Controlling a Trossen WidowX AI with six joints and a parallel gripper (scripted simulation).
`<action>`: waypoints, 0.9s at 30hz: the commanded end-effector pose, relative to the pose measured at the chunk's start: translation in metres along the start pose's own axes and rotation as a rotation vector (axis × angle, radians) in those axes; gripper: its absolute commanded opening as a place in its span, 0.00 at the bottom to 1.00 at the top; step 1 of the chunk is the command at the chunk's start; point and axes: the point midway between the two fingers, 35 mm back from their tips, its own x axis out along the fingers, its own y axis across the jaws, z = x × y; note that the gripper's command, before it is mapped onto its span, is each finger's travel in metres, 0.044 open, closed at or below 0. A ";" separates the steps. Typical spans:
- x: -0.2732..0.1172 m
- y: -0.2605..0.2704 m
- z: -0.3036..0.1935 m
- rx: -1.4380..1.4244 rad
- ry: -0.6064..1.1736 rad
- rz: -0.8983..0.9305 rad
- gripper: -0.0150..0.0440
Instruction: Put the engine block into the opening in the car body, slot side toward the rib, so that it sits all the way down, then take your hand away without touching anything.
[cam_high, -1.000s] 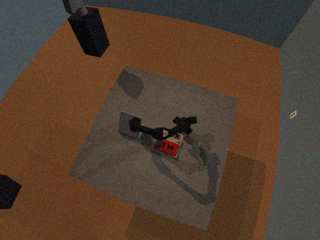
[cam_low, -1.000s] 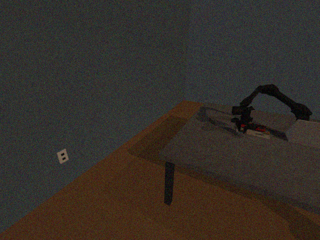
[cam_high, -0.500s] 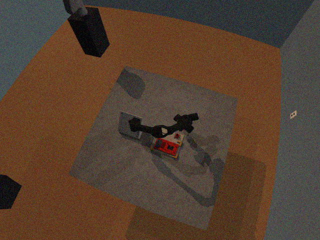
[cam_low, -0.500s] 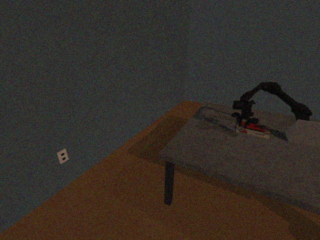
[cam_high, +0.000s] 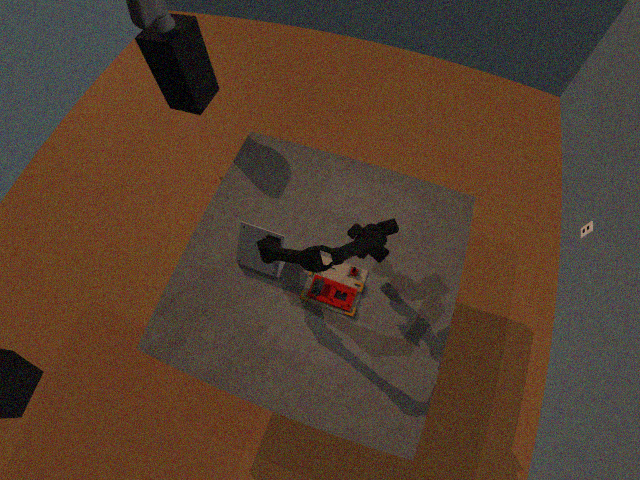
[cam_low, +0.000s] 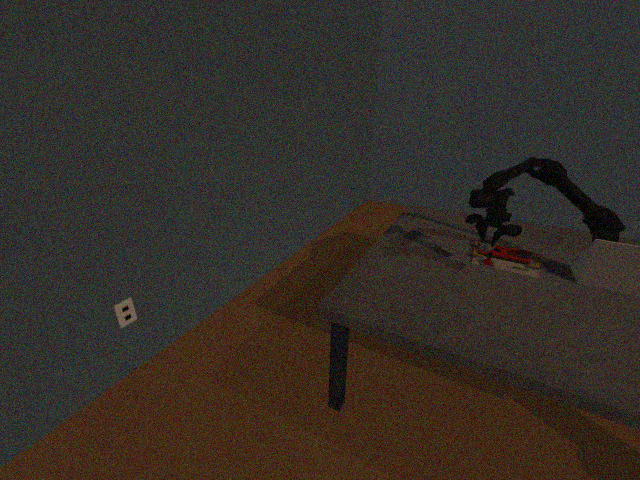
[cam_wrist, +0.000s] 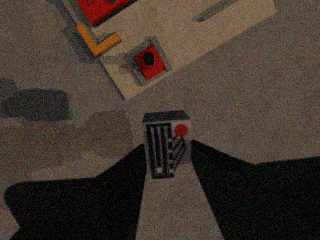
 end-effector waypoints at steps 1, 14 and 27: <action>-0.016 0.001 0.000 0.010 0.007 0.003 0.25; -0.017 0.011 0.016 -0.166 0.012 0.002 0.25; -0.004 0.028 0.049 -0.516 0.022 0.003 0.25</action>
